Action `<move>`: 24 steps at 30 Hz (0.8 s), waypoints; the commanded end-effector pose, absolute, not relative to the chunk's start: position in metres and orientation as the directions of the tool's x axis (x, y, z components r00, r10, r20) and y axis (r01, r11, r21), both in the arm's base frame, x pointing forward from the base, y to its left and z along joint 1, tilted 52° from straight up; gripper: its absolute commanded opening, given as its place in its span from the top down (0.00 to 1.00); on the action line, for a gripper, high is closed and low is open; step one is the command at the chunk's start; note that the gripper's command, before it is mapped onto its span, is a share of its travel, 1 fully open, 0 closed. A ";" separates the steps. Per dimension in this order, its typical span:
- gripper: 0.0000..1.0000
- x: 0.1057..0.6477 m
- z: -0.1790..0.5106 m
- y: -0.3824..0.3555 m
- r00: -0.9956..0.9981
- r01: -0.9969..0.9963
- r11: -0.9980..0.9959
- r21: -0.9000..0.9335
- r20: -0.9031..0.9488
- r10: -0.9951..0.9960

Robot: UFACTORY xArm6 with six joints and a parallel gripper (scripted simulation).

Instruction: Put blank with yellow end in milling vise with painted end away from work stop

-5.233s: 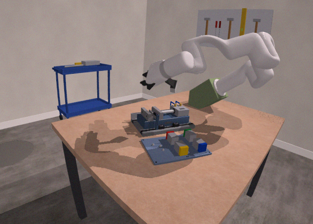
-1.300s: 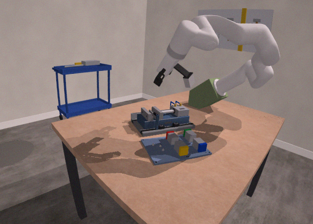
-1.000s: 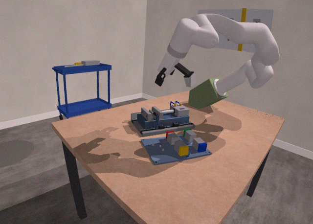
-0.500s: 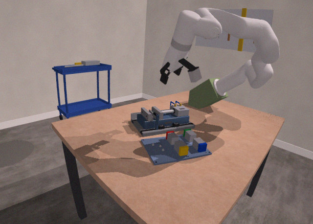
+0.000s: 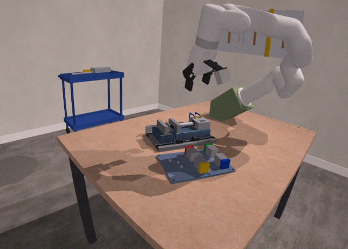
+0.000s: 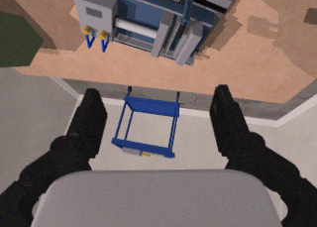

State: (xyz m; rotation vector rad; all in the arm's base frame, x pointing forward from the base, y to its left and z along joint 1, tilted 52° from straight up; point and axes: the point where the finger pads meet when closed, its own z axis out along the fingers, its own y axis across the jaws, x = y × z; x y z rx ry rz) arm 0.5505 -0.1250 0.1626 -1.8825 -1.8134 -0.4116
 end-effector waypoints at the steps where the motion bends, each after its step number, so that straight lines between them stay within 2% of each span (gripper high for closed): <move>1: 0.00 0.551 0.164 -0.126 0.073 0.991 0.000 -0.136 0.533 0.843; 11: 0.00 0.549 0.197 -0.111 0.243 0.969 -0.161 -0.185 0.630 0.738; 18: 0.00 0.549 0.197 -0.111 0.243 0.969 -0.161 -0.185 0.630 0.738; 24: 0.00 0.548 0.217 -0.102 0.336 0.942 -0.252 -0.223 0.677 0.655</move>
